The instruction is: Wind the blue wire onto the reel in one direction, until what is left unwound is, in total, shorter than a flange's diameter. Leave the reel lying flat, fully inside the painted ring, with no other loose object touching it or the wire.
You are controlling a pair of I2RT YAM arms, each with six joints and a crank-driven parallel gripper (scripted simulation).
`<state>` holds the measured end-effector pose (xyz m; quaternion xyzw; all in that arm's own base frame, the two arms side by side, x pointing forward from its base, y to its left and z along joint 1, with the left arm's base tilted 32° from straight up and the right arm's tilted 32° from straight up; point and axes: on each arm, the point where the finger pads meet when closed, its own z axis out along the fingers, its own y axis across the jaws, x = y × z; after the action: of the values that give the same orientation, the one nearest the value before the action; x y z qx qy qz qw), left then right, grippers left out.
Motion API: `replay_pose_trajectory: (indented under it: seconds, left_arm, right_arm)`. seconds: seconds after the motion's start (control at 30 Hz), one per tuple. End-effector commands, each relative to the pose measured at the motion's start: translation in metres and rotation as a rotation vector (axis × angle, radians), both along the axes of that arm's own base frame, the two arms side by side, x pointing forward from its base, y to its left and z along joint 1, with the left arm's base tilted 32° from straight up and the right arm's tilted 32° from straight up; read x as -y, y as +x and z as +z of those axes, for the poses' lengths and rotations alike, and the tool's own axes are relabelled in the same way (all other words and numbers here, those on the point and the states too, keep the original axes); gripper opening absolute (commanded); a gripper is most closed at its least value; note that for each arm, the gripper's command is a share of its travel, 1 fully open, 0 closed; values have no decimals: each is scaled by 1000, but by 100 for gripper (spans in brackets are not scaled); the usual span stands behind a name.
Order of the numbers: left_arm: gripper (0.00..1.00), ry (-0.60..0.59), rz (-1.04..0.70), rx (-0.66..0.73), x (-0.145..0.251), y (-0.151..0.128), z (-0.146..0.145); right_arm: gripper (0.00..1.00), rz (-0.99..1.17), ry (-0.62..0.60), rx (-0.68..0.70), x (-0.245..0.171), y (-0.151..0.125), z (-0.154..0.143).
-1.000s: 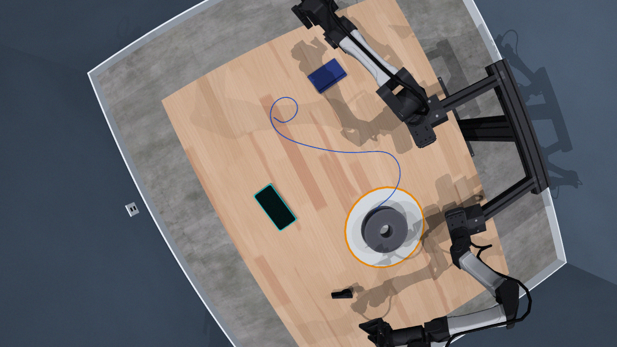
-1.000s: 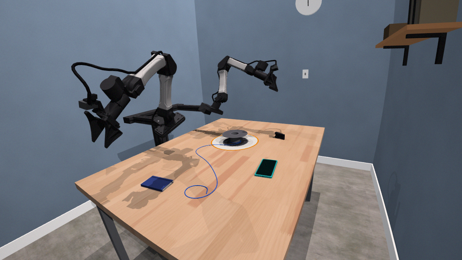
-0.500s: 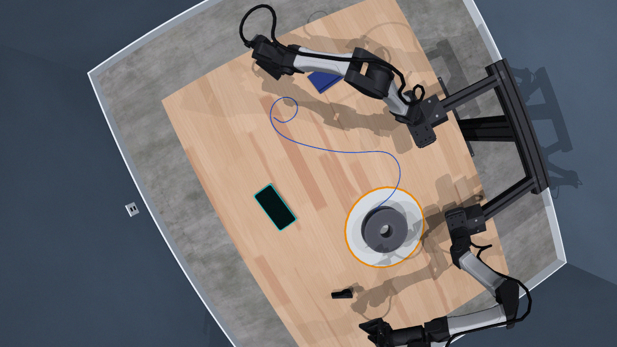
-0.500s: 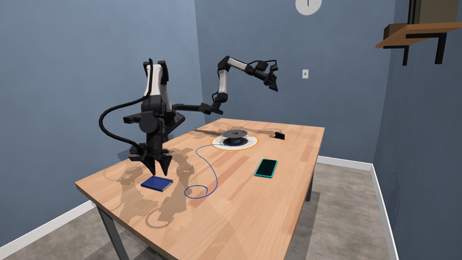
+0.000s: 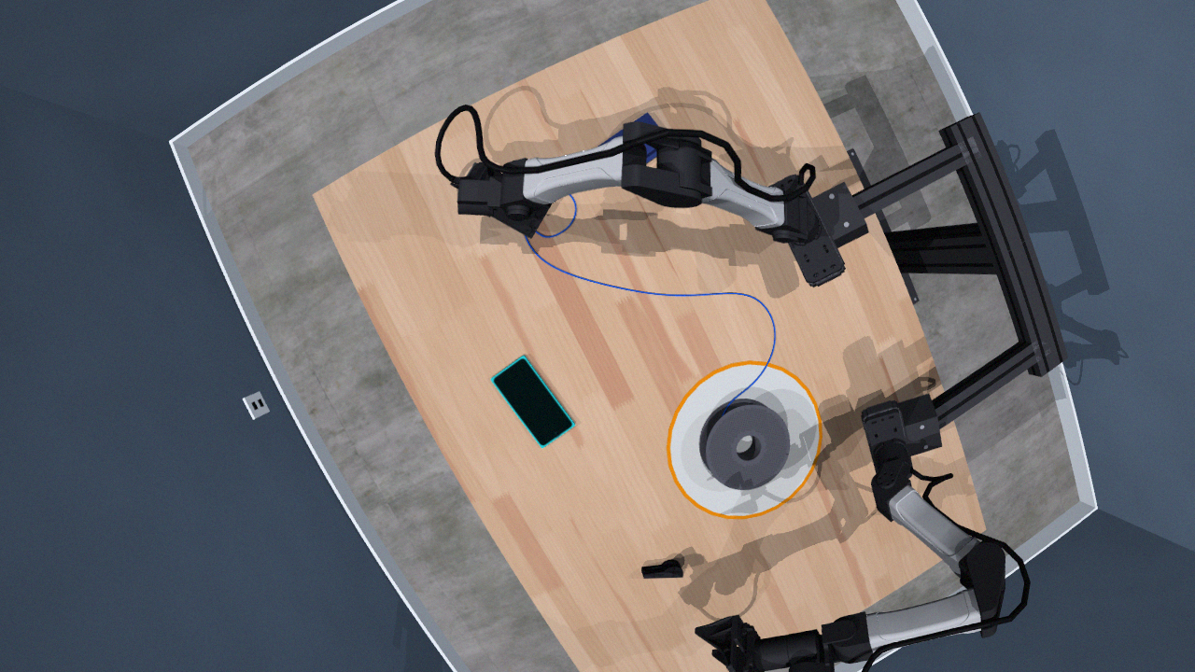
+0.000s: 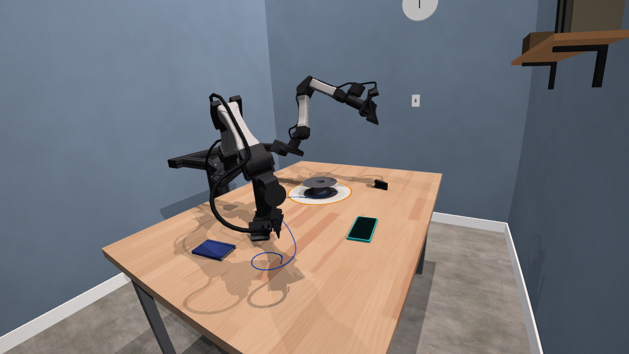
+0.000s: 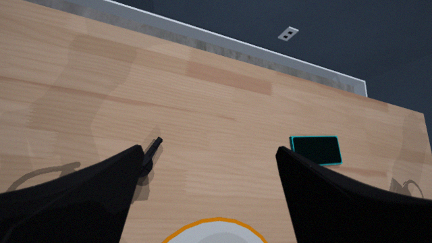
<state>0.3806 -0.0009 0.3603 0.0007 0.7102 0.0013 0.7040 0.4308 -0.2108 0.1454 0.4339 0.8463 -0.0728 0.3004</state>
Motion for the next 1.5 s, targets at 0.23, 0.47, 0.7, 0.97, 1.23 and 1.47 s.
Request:
replay_pose_trajectory:
  seconds: [0.23,0.47,0.7,0.97,1.23,1.47]
  left_arm:
    - [100,-3,-1,9,-1,2,0]
    - [100,-3,-1,9,-1,2,0]
    - [100,-3,-1,9,-1,2,0]
    - [100,-3,-1,9,-1,2,0]
    - [100,-3,-1,9,-1,2,0]
    - [100,-3,-1,9,-1,2,0]
  right_arm:
    - [30,-13,33,-57,-20,5,-3]
    - [30,-12,33,-57,-16,2,-9]
    - [30,-12,33,-57,-13,6,-16]
    - [30,-12,33,-57,-1,22,-37]
    - [30,-12,33,-57,9,37,-47]
    - [30,-12,33,-57,16,48,-66]
